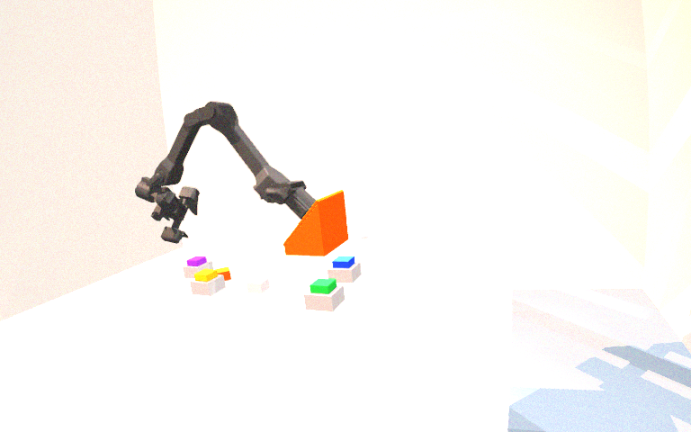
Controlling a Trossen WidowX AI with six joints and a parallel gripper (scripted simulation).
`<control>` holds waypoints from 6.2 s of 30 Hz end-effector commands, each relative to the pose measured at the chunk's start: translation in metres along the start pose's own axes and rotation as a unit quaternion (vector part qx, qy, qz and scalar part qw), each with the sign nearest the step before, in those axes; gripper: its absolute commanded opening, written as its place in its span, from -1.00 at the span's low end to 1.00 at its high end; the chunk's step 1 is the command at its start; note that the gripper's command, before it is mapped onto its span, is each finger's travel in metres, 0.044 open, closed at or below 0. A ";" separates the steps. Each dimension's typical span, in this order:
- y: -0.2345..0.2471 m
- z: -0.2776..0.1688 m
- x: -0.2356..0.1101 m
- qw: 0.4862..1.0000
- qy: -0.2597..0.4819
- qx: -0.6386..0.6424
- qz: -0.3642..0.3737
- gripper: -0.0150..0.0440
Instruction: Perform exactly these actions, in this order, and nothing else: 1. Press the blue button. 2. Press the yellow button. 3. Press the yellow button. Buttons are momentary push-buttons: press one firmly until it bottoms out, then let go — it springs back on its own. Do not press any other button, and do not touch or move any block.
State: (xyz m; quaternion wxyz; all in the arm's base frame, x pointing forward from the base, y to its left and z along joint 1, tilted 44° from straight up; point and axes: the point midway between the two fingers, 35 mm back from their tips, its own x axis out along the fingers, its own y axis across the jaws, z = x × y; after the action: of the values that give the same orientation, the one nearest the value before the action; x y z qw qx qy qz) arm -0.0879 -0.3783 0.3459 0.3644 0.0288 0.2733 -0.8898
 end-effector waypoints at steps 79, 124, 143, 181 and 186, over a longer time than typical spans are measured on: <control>0.056 -0.572 -0.430 0.646 -0.182 -0.621 0.405 0.69; 0.118 -0.593 -0.379 0.647 -0.183 -0.620 0.404 -0.42; 0.118 -0.593 -0.379 0.647 -0.183 -0.620 0.404 -0.42; 0.047 -0.569 -0.436 0.646 -0.182 -0.621 0.405 -0.42; 0.049 -0.564 -0.438 0.645 -0.180 -0.621 0.406 -0.42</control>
State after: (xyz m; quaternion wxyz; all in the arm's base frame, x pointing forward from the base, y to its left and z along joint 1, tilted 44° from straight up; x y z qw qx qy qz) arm 0.1796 0.1545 -0.0540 0.6637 -0.2631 0.6496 -0.2613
